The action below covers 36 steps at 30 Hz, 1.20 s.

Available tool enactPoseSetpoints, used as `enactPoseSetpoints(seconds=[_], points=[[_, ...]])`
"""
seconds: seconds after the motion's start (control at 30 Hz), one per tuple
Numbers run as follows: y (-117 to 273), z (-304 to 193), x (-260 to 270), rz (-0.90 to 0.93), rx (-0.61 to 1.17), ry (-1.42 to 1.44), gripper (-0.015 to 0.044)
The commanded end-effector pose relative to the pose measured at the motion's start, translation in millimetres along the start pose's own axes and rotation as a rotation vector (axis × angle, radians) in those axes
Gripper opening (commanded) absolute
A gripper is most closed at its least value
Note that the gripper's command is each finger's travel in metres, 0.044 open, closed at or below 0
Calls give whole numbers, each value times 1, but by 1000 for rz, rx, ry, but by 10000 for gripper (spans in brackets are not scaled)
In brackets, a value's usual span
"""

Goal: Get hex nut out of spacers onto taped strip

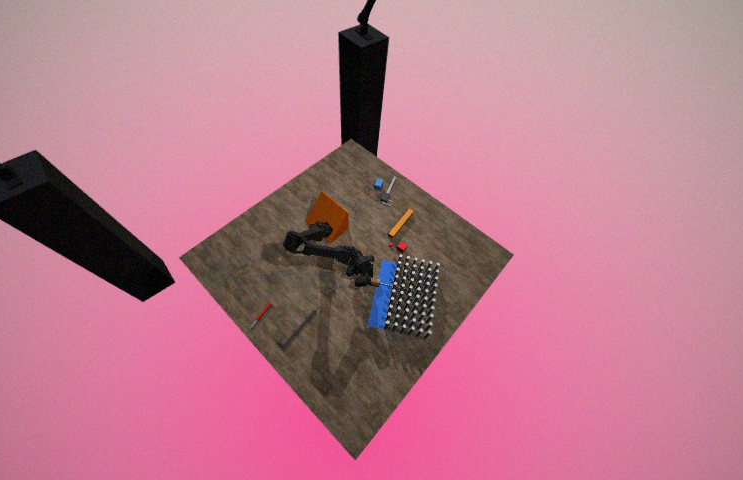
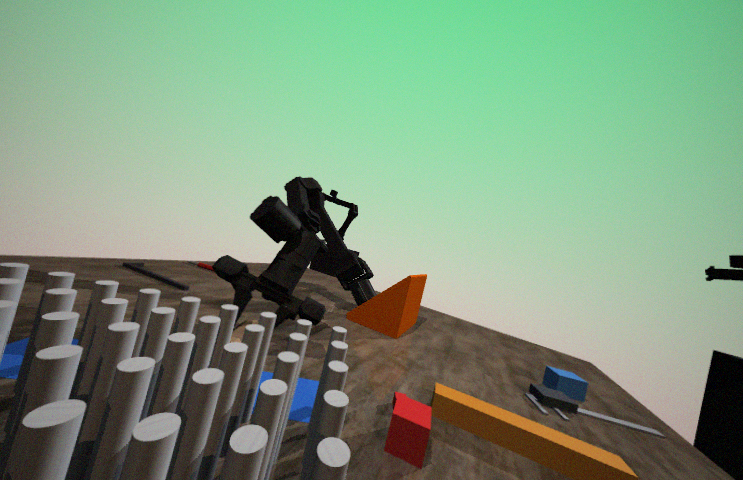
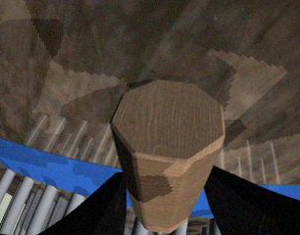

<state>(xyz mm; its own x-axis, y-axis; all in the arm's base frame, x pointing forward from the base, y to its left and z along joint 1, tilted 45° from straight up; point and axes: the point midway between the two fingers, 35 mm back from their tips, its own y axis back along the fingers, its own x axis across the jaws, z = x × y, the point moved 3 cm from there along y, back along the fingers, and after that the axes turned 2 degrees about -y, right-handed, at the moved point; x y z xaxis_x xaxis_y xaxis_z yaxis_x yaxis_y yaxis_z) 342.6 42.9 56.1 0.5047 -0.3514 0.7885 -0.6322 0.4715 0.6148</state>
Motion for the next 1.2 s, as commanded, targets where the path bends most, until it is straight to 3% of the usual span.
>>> enactPoseSetpoints(seconds=[0.0, 1.17], points=[[3, 3, 1, 2, 2, 5, 0], [12, 21, 1, 0, 1, 7, 0]])
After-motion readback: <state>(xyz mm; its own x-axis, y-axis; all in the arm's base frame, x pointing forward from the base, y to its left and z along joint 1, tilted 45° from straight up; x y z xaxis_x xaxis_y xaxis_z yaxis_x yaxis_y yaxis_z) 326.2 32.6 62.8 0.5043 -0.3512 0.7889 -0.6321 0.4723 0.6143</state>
